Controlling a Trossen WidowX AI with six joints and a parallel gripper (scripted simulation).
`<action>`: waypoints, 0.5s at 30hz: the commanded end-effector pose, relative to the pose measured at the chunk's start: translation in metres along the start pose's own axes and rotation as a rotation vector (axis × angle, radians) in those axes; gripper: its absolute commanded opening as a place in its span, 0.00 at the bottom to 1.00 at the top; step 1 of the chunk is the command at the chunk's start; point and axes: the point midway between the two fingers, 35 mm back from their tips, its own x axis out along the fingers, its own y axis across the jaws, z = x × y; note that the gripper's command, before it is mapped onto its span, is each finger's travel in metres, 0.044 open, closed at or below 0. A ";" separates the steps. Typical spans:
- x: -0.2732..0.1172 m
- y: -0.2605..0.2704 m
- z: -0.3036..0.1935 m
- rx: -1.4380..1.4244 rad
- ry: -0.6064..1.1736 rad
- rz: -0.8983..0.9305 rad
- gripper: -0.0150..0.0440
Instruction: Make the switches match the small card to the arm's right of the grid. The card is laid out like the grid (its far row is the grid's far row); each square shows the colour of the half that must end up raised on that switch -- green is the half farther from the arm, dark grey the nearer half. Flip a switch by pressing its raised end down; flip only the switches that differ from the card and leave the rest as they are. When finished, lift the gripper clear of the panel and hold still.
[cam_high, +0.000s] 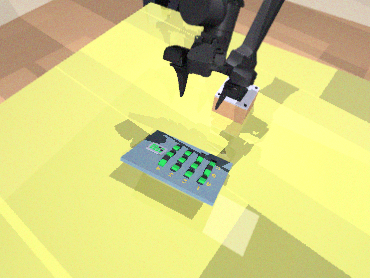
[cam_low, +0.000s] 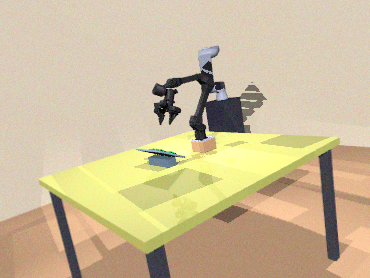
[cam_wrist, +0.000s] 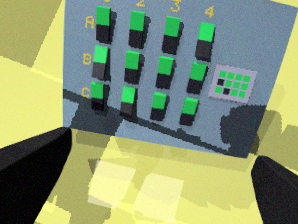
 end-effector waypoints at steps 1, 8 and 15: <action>0.002 -0.001 0.001 0.000 0.000 -0.001 0.89; 0.086 -0.032 0.028 0.014 -0.001 -0.027 0.58; 0.091 -0.033 0.028 0.014 -0.003 -0.028 0.26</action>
